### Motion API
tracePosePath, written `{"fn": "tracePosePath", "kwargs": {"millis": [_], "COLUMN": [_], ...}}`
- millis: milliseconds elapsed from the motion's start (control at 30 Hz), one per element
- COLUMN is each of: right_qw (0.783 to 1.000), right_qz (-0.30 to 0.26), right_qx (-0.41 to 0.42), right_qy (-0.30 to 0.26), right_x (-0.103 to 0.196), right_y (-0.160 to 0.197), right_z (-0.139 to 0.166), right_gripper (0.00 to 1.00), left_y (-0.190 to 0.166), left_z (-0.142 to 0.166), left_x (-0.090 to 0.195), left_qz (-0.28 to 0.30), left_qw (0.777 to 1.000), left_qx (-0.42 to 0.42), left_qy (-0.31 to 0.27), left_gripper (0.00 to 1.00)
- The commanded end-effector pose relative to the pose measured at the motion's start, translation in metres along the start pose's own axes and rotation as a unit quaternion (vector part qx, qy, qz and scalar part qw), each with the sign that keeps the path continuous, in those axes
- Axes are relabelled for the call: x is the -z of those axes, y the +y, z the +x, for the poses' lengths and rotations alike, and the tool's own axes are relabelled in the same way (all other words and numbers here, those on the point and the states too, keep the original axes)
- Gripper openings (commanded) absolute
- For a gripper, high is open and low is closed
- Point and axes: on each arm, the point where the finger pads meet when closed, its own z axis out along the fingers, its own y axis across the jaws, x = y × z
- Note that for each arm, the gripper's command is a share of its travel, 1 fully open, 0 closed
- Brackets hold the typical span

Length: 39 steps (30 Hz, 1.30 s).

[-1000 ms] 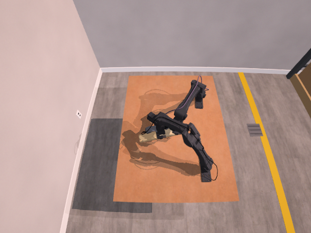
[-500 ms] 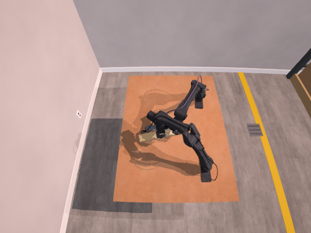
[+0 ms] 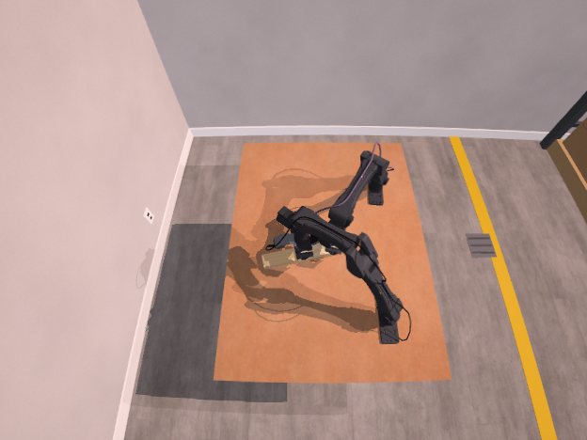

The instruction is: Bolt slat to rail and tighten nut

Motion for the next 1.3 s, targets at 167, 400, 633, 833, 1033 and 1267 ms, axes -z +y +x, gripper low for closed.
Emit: {"fn": "tracePosePath", "kwargs": {"millis": [167, 400, 633, 833, 1033, 1267], "right_qw": [1.000, 1.000, 1.000, 1.000, 1.000, 1.000], "right_qz": [-0.006, -0.006, -0.006, -0.006, -0.006, -0.006], "right_qx": [0.000, 0.000, 0.000, 0.000, 0.000, 0.000], "right_qy": [-0.004, -0.004, -0.004, -0.004, -0.004, -0.004], "right_x": [0.004, 0.004, 0.004, 0.004, 0.004, 0.004], "right_y": [0.002, 0.002, 0.002, 0.002, 0.002, 0.002], "right_z": [-0.001, -0.001, -0.001, -0.001, -0.001, -0.001], "right_gripper": [1.00, 1.00, 1.00, 1.00, 1.00, 1.00], "left_y": [-0.001, -0.001, -0.001, 0.006, 0.022, 0.039], "left_z": [-0.001, -0.001, -0.001, -0.026, -0.059, -0.081], "left_x": [0.018, 0.018, 0.017, 0.038, 0.072, 0.101], "left_qz": [0.008, 0.008, 0.007, 0.049, 0.105, 0.143], "left_qw": [1.000, 1.000, 1.000, 0.997, 0.987, 0.973], "left_qx": [0.000, 0.000, 0.000, -0.007, -0.018, -0.028], "left_qy": [-0.009, -0.009, -0.008, -0.052, -0.120, -0.180], "left_gripper": [1.00, 1.00, 1.00, 1.00, 1.00, 1.00]}}
